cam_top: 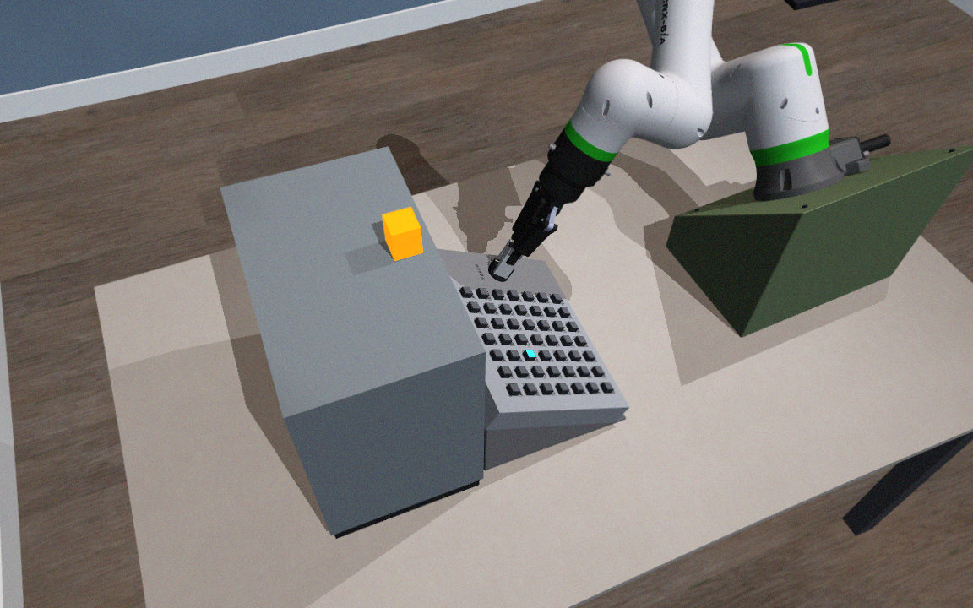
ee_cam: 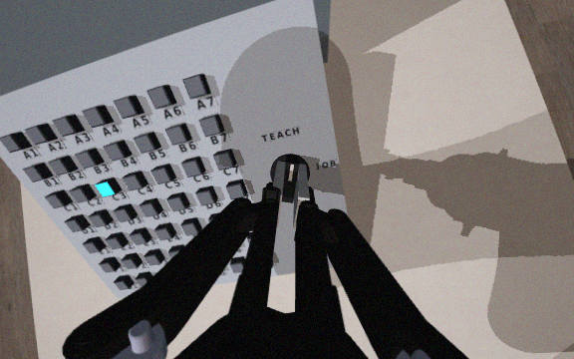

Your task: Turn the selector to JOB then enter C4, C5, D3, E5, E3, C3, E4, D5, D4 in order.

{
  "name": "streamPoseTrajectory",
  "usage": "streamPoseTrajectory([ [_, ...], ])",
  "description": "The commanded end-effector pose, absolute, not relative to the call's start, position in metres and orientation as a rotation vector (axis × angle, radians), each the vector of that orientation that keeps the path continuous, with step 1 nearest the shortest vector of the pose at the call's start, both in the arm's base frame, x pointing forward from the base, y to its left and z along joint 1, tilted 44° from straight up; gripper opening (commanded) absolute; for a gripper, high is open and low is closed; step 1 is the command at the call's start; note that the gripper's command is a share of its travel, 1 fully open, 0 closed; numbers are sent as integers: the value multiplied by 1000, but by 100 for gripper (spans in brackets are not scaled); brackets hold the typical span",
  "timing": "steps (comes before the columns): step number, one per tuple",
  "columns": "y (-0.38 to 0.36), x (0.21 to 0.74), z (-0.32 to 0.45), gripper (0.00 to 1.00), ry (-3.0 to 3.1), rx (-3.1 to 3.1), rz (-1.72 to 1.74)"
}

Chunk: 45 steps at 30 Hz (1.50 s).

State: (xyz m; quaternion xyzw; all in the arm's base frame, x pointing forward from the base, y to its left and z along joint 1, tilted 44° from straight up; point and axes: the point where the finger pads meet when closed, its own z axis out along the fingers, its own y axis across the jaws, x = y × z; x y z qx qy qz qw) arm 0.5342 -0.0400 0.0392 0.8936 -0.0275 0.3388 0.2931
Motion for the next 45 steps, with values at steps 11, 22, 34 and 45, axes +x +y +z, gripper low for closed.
streamPoseTrajectory([
  [11,-40,534,39,0,-536,2408,1070],
  [22,-40,534,39,0,-1004,2363,1213],
  [34,-40,534,39,0,-1364,2279,1304],
  [45,-40,534,39,0,-1577,2208,1350],
])
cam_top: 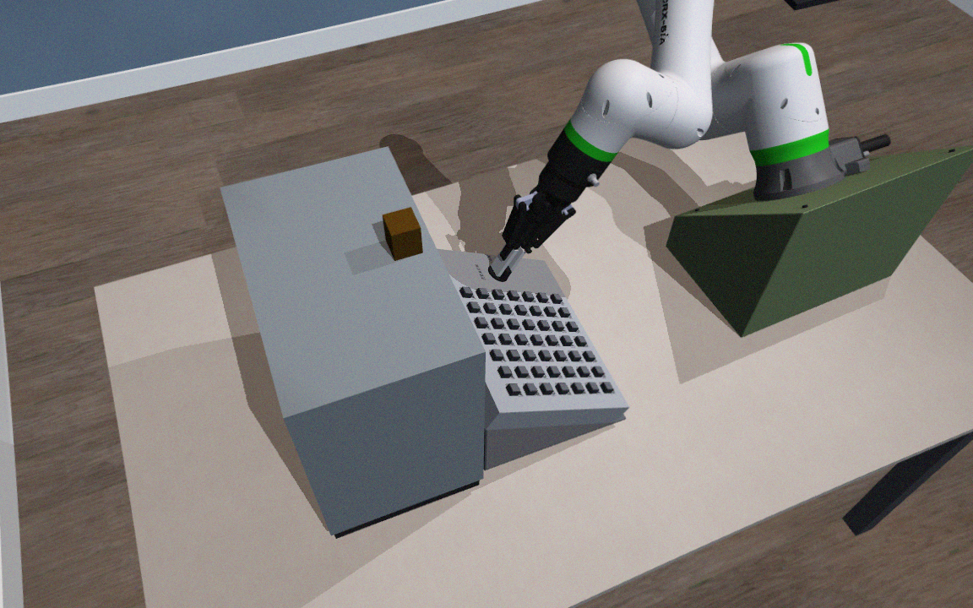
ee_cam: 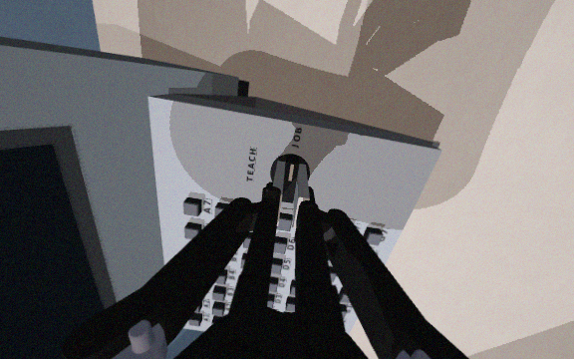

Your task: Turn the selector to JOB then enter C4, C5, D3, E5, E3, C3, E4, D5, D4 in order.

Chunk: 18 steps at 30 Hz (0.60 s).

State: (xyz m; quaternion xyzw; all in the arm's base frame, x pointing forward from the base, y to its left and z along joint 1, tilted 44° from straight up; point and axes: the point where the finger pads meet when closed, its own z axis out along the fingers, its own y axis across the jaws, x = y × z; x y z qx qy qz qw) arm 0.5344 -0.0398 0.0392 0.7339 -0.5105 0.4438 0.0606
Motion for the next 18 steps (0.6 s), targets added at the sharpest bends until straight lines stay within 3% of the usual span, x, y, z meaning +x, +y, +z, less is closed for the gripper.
streamPoseTrajectory([
  [1,-40,534,39,0,-1593,2202,1353],
  [18,-40,534,39,0,-1683,2166,1371],
])
